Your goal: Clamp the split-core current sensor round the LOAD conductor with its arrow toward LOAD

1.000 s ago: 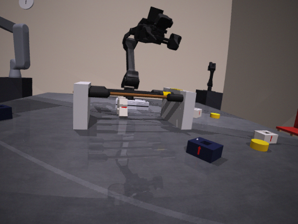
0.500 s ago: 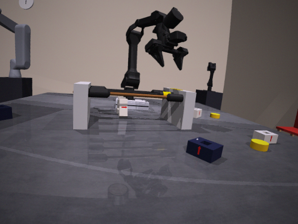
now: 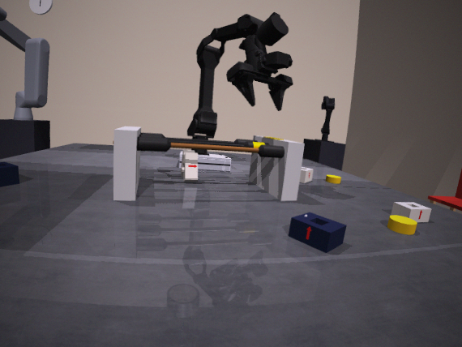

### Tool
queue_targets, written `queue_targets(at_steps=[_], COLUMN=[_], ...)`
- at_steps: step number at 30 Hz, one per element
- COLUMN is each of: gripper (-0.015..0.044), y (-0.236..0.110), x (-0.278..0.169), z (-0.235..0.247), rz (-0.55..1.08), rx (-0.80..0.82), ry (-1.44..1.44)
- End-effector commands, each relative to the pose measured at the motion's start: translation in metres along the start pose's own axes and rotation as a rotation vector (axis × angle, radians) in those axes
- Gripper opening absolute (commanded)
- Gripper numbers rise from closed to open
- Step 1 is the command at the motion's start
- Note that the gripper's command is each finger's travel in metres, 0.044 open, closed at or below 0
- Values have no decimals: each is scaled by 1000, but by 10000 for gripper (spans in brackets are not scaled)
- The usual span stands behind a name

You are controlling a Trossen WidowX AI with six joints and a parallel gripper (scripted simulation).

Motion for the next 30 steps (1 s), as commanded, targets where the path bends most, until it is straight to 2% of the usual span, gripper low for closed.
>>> queue_targets(at_steps=[1, 5, 7, 11, 20, 30], gripper=[440, 440, 387, 294, 294, 294], y=[-1, -1, 1, 12, 28, 32], x=[0, 0, -1, -17, -90, -96], z=[0, 0, -9, -63, -161, -167], rz=[2, 2, 6, 34, 105, 110], rx=[3, 3, -7, -63, -145, -149], ry=[-5, -5, 8, 89, 288, 303])
Point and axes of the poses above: the point midway between the two fingers, 35 mm back from their tips, its own y axis out along the fingers, its own z axis across the jaws, x = y × z, the point moved 10 cm from there along -y, back along the fingers, and after that the axes turned 15 degrees about y, right-handed, at the moved point
